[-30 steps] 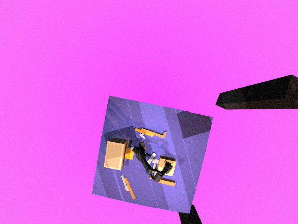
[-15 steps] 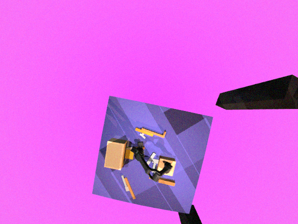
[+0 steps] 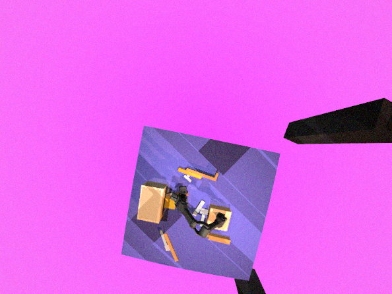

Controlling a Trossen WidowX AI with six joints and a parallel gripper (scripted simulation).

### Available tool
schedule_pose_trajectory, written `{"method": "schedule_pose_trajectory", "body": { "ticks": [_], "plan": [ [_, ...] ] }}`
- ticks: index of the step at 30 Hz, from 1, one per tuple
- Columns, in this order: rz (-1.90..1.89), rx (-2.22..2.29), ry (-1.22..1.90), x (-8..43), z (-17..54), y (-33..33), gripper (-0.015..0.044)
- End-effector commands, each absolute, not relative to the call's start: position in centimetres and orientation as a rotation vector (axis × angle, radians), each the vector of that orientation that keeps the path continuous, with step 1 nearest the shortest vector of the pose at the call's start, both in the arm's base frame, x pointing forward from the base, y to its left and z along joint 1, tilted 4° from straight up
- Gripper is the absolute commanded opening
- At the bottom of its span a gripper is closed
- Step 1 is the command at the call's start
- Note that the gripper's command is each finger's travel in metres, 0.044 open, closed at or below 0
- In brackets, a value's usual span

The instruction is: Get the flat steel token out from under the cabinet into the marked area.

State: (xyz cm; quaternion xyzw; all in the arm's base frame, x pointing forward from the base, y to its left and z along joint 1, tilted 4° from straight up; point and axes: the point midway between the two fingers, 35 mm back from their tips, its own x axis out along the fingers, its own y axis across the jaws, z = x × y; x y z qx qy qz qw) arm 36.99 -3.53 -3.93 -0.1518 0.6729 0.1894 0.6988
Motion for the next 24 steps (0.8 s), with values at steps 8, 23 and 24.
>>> {"method": "schedule_pose_trajectory", "body": {
  "ticks": [8, 23, 24],
  "plan": [
    [0.419, -0.338, 1.498, 38.2, -3.8, -3.0, 0.0],
    [0.419, -0.338, 1.497, 39.6, -3.7, -2.3, 0.0],
    [0.419, -0.338, 1.497, 39.7, -3.7, -2.3, 0.0]
  ]
}}
